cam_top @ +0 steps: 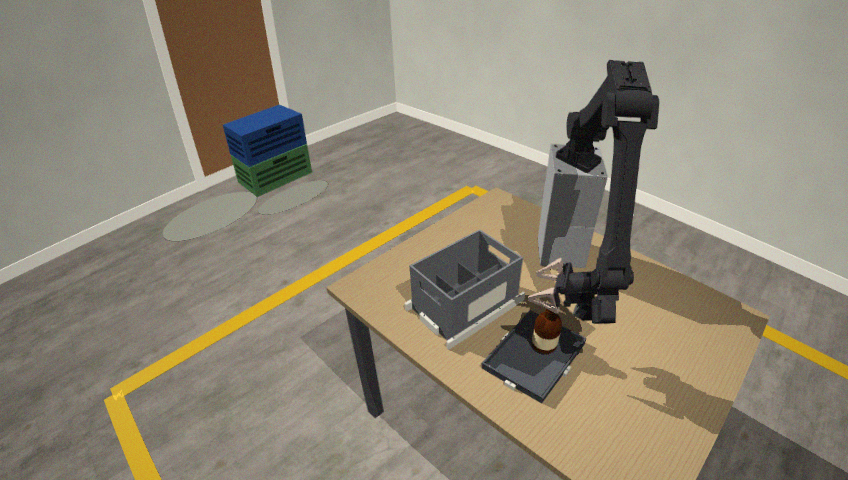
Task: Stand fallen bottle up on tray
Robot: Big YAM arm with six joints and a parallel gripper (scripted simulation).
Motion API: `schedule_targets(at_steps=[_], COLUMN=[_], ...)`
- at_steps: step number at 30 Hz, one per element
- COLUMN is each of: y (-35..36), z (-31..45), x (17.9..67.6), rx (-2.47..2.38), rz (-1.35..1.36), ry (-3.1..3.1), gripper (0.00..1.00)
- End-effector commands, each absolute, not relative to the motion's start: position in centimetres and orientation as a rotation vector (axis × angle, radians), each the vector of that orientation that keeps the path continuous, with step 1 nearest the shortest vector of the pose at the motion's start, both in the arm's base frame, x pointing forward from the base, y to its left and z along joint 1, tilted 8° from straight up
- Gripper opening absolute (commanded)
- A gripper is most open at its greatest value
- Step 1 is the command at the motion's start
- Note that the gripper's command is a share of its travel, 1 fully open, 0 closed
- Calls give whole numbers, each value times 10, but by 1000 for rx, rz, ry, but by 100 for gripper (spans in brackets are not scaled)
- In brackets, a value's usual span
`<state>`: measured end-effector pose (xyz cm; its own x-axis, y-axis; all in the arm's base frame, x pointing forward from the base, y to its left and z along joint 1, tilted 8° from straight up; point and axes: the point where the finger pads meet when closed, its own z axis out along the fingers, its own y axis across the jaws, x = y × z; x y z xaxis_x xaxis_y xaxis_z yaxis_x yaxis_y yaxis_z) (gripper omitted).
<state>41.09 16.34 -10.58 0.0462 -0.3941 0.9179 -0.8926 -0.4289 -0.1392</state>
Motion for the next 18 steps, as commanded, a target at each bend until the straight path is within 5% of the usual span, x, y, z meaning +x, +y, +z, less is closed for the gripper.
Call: schedule_targets(at_steps=[1, 18], y=[167, 165], z=[-89, -75], x=[411, 408], rx=[1852, 1852], rz=[1384, 1382], ry=[-1306, -1300], gripper=[100, 100])
